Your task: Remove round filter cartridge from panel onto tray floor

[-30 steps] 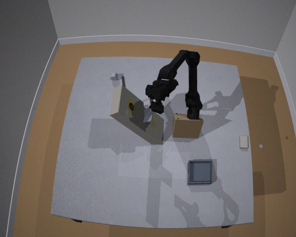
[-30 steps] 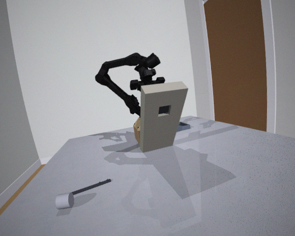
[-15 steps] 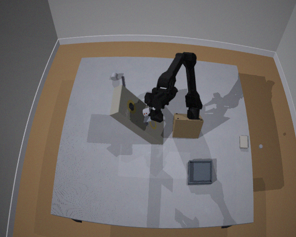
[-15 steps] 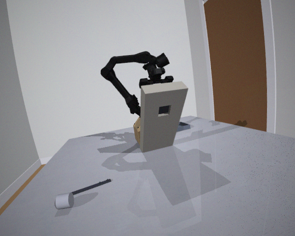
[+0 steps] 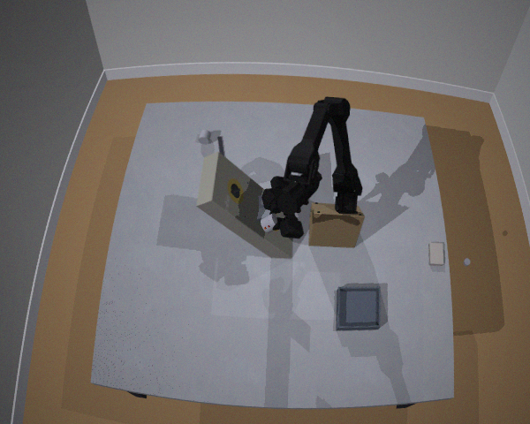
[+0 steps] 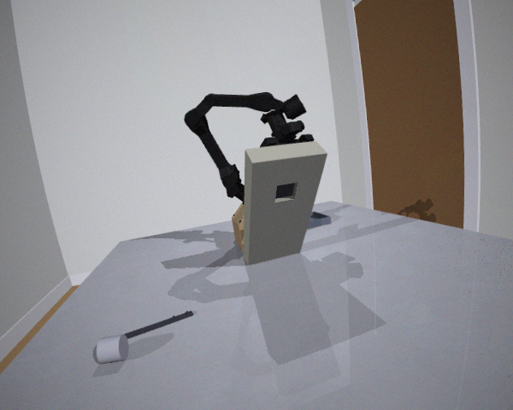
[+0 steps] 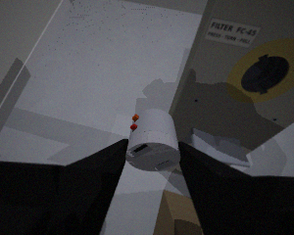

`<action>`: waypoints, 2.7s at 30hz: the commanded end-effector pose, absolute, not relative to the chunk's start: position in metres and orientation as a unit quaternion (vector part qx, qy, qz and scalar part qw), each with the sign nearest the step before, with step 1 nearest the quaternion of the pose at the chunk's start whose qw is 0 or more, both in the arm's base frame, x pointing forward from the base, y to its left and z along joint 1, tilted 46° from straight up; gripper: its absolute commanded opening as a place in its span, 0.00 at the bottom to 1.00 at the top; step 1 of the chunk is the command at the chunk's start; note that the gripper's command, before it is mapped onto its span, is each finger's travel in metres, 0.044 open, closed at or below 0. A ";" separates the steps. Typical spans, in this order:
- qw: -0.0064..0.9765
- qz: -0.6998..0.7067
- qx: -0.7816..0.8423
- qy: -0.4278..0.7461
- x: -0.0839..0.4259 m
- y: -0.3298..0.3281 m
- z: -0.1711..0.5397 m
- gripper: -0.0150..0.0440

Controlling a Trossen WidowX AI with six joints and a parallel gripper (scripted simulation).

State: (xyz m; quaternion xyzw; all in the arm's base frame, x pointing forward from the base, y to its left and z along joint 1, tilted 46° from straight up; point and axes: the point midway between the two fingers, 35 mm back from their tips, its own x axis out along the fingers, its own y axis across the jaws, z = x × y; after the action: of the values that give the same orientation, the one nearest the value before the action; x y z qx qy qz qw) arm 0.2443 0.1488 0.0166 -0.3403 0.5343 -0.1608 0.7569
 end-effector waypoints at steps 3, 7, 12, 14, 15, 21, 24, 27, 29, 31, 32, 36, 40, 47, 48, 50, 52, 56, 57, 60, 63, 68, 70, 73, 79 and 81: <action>0.716 -0.050 -0.391 0.576 0.219 0.178 -0.019 0.25; 0.683 0.033 -0.423 0.595 0.199 0.197 -0.042 0.25; 0.634 0.141 -0.459 0.606 0.172 0.220 -0.069 0.25; 0.613 0.185 -0.472 0.606 0.160 0.228 -0.079 0.25; 0.602 0.207 -0.478 0.606 0.154 0.232 -0.084 0.25; 0.585 0.239 -0.487 0.603 0.145 0.238 -0.091 0.25; 0.581 0.246 -0.488 0.603 0.140 0.239 -0.095 0.25; 0.565 0.276 -0.492 0.602 0.119 0.241 -0.111 0.25; 0.552 0.297 -0.495 0.602 0.104 0.241 -0.122 0.25; 0.539 0.317 -0.498 0.601 0.090 0.240 -0.132 0.25; 0.532 0.327 -0.500 0.600 0.082 0.239 -0.137 0.25; 0.503 0.366 -0.505 0.598 0.053 0.233 -0.155 0.25; 0.472 0.403 -0.511 0.595 0.025 0.224 -0.171 0.25; 0.412 0.463 -0.519 0.589 -0.019 0.198 -0.194 0.25; 0.403 0.471 -0.520 0.587 -0.025 0.194 -0.196 0.25; 0.385 0.487 -0.522 0.585 -0.036 0.184 -0.201 0.25; 0.372 0.496 -0.523 0.584 -0.044 0.178 -0.204 0.25; 0.371 0.498 -0.523 0.584 -0.045 0.177 -0.204 0.25; 0.371 0.498 -0.523 0.584 -0.045 0.176 -0.206 0.25; 0.371 0.498 -0.523 0.584 -0.046 0.169 -0.214 0.25; 0.371 0.498 -0.523 0.584 -0.048 0.162 -0.222 0.25; 0.371 0.498 -0.523 0.584 -0.050 0.150 -0.235 0.25; 0.370 0.498 -0.523 0.584 -0.051 0.145 -0.240 0.25; 0.370 0.498 -0.523 0.584 -0.052 0.136 -0.247 0.25; 0.370 0.498 -0.523 0.584 -0.053 0.124 -0.256 0.25; 0.369 0.496 -0.526 0.584 -0.052 0.126 -0.254 0.30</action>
State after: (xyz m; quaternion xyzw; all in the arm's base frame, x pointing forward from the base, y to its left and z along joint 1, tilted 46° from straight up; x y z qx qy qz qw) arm -0.0516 0.1242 -0.2545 -0.5268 0.5844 0.4949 0.3688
